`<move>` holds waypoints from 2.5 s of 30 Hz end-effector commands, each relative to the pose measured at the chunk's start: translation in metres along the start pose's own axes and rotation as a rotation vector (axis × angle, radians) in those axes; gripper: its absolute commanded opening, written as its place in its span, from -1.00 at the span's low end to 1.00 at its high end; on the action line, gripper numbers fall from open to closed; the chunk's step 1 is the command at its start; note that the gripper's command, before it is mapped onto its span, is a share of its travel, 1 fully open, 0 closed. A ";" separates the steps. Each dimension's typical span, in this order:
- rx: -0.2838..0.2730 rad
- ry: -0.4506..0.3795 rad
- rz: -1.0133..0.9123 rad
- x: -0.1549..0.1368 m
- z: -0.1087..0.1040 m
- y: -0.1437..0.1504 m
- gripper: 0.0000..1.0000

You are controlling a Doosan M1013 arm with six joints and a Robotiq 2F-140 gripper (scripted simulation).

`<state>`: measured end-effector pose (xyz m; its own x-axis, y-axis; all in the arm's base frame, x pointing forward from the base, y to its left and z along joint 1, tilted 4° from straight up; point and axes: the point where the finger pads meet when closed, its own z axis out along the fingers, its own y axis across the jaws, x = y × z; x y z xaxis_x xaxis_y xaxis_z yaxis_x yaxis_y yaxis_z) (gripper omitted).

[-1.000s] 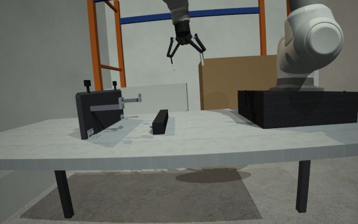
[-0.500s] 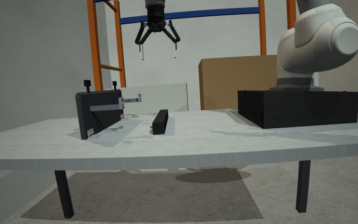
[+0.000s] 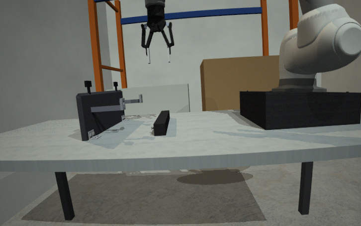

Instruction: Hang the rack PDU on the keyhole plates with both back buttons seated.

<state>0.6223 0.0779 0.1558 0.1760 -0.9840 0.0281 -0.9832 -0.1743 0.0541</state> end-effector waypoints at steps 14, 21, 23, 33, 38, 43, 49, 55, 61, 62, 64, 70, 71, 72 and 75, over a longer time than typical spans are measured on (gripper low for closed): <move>-0.004 -0.004 0.000 -0.004 0.002 -0.001 0.11; -0.004 -0.004 0.000 -0.004 0.002 -0.001 0.11; -0.005 -0.004 0.000 -0.004 0.002 -0.001 0.11; -0.005 -0.004 0.000 -0.004 0.017 -0.001 0.11; -0.005 -0.004 0.000 -0.005 0.037 -0.001 0.11; -0.005 -0.004 0.000 -0.006 0.059 -0.001 0.11; -0.005 -0.004 0.000 -0.006 0.091 -0.001 0.11; -0.005 -0.004 0.000 -0.007 0.127 -0.002 0.11; -0.005 -0.004 0.000 -0.008 0.147 -0.002 0.11; -0.005 -0.004 0.000 -0.008 0.152 -0.002 0.11; -0.005 -0.004 0.000 -0.008 0.160 -0.002 0.11; -0.005 -0.004 0.000 -0.009 0.175 -0.002 0.11; -0.005 -0.004 0.000 -0.009 0.176 -0.002 0.11; -0.005 -0.004 0.000 -0.009 0.178 -0.002 0.11; -0.005 -0.004 0.000 -0.009 0.180 -0.002 0.11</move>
<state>0.6158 0.0795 -0.0169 0.1730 -0.9847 0.0219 -0.9837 -0.1716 0.0544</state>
